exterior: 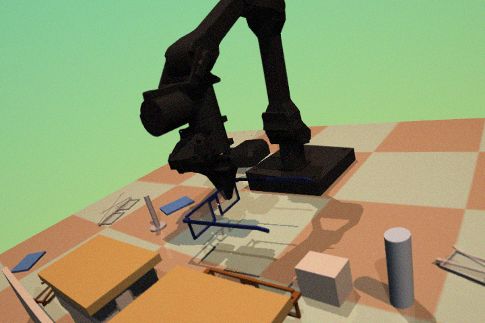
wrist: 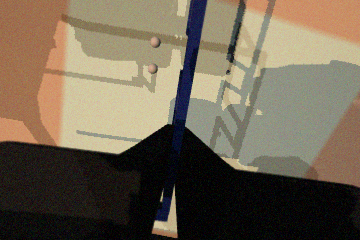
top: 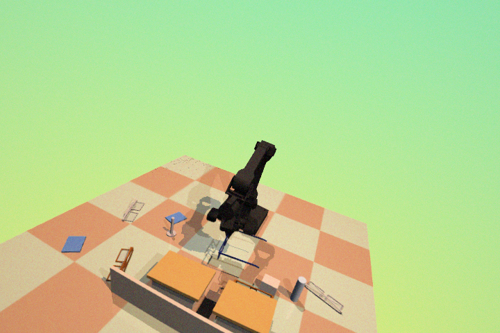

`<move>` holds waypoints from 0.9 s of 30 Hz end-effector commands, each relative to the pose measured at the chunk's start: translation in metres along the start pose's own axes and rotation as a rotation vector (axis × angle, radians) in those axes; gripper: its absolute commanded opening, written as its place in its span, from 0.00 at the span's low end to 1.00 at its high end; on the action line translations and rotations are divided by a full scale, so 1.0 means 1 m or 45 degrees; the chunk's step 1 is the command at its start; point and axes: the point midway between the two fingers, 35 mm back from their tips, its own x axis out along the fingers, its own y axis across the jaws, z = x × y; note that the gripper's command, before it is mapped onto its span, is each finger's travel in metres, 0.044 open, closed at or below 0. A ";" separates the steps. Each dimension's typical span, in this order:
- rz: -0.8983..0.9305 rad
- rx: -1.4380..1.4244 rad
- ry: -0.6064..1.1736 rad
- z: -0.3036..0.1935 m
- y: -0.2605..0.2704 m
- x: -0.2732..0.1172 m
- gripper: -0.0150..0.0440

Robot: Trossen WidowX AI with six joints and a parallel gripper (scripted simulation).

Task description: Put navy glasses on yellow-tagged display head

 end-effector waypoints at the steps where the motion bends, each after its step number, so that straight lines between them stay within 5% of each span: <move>1: 0.004 0.006 0.002 0.000 0.001 0.005 0.25; 27: 0.005 0.006 0.002 0.000 0.001 0.028 0.25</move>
